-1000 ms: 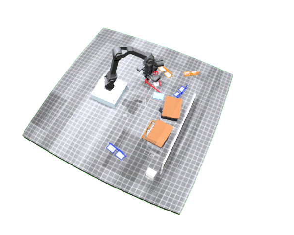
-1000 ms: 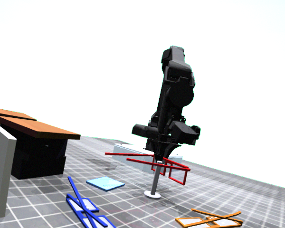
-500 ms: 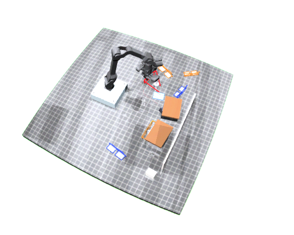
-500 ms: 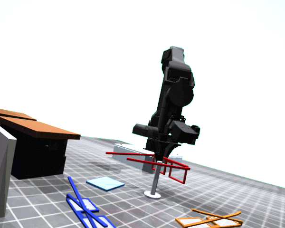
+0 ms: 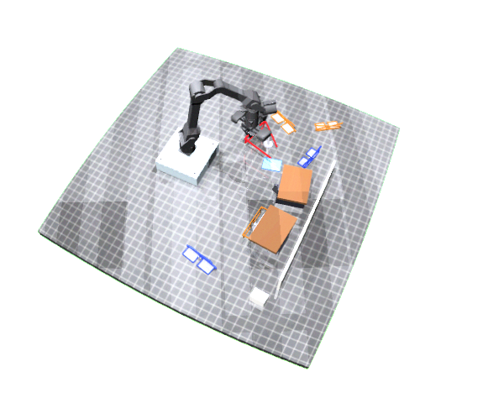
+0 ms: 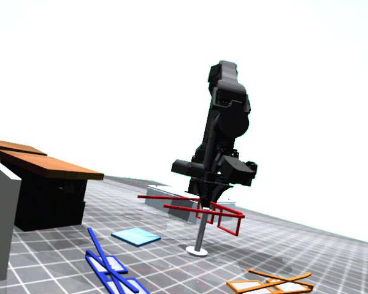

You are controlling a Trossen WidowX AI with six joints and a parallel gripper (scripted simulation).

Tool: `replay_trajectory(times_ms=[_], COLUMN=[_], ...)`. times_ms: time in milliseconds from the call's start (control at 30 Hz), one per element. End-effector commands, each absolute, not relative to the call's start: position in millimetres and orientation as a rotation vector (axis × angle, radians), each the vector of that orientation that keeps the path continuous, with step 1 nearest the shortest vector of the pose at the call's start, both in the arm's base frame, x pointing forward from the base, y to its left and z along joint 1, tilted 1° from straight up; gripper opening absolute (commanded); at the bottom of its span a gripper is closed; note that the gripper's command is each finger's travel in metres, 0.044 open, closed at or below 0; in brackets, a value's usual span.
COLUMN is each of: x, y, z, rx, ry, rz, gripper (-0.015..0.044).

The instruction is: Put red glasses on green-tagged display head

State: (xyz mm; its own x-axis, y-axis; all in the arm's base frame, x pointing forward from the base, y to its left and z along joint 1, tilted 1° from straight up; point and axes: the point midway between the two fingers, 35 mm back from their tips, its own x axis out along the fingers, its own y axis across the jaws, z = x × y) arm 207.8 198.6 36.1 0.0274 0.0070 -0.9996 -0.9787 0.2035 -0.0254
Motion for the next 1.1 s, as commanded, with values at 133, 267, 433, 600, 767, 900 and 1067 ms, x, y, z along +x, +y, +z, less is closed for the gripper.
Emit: replay_trajectory(times_ms=[133,267,433,600,767,900,1067], x=[202.3,200.8,199.1,197.4,195.8,194.6,193.0], y=[193.0,191.3,189.1,186.8,184.4,182.4,179.6], z=[34.7,34.7,34.6,34.5,34.4,34.4,34.3], rx=[-1.063,-1.063,-1.063,-1.063,-1.063,-1.063,-1.064], ry=[1.282,1.282,1.282,1.282,1.283,1.283,1.283], rz=[1.040,1.040,1.040,1.040,1.040,1.040,1.040], gripper=[0.0000,0.0000,0.0000,0.0000,0.0000,0.0000,0.0000])
